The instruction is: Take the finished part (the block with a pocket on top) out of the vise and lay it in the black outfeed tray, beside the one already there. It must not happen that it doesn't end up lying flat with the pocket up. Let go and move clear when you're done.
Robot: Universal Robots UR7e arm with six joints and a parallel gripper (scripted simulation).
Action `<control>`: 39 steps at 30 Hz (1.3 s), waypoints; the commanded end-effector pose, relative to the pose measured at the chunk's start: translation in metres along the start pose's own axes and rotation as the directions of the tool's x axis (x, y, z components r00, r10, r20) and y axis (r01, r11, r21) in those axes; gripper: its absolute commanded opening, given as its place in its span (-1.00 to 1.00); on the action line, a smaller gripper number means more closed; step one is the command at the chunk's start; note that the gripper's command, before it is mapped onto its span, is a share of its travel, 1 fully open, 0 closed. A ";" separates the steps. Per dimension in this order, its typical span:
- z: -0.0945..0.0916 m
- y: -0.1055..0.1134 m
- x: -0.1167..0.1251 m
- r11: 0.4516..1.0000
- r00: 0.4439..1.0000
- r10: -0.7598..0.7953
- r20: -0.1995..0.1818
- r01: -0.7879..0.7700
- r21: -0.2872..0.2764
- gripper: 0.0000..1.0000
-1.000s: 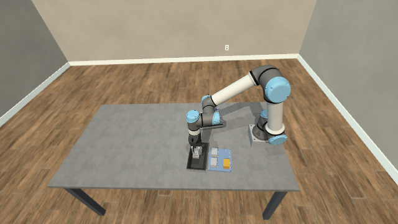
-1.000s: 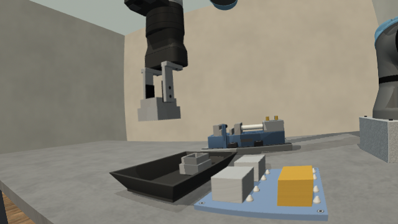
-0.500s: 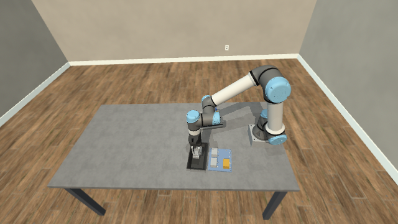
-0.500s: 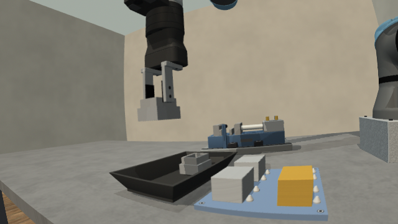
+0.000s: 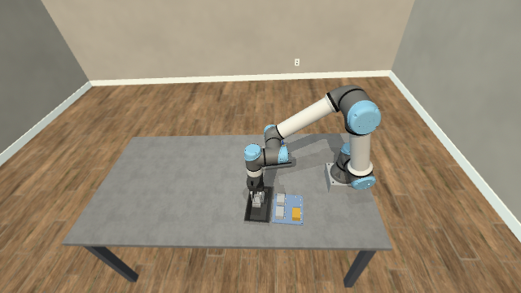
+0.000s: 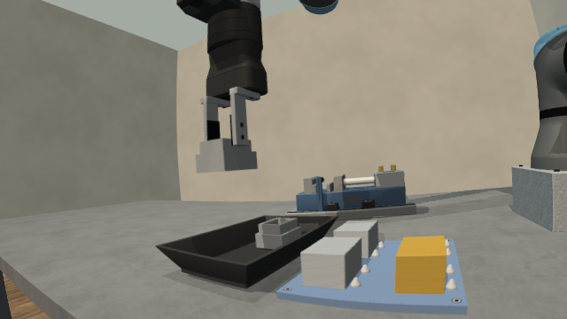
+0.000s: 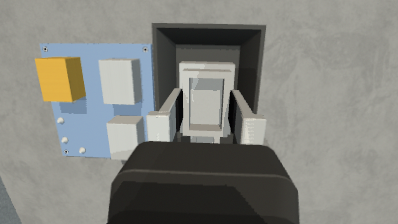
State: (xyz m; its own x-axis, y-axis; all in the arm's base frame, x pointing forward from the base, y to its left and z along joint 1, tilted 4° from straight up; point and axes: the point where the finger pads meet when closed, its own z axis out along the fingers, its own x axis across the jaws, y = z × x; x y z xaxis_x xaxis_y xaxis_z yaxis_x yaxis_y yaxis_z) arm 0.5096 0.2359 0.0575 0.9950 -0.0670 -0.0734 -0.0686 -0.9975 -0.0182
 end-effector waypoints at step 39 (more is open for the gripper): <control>0.024 0.000 0.001 1.000 1.000 0.000 -0.002 0.000 0.000 -1.00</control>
State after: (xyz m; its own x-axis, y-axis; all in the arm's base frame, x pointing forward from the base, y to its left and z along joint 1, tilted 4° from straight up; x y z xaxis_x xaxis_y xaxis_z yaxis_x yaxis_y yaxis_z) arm 0.5084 0.2364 0.0402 0.9950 -0.0675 -0.0736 -0.0690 -0.9975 -0.0181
